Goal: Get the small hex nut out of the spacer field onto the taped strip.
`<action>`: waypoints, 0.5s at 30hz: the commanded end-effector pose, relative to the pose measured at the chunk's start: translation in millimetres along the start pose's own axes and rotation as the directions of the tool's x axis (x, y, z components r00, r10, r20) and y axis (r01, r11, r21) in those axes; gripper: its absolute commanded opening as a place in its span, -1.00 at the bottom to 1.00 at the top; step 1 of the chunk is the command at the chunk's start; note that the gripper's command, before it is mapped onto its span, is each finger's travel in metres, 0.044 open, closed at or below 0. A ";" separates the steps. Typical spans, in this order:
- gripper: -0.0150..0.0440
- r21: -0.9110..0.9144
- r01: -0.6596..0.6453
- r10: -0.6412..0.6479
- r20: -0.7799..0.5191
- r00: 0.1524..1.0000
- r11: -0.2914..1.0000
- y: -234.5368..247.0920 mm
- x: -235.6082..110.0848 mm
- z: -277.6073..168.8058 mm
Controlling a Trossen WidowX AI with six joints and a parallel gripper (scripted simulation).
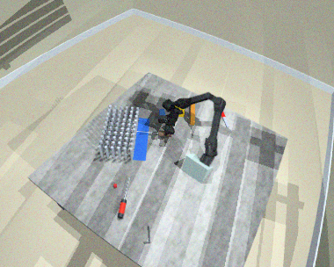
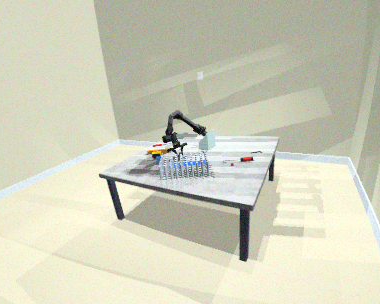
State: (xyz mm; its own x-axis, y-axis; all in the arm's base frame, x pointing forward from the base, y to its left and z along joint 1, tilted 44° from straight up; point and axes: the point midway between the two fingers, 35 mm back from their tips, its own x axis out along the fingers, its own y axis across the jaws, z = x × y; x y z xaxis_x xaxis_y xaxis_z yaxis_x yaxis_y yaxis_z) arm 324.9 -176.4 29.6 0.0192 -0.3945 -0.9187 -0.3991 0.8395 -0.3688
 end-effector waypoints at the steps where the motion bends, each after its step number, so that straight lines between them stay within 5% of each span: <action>1: -0.49 -0.003 0.000 0.000 0.002 1.000 1.000 0.2 -1.4 -3.4; 15: -0.49 -0.003 0.000 0.000 0.001 1.000 1.000 0.2 -4.1 -13.3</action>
State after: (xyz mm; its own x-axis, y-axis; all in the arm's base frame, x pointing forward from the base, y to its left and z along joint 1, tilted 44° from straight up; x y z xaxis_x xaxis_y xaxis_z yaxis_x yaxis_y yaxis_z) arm 315.2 -179.3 33.8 0.0183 -0.3949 -0.9186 -0.3993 0.8394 -0.3688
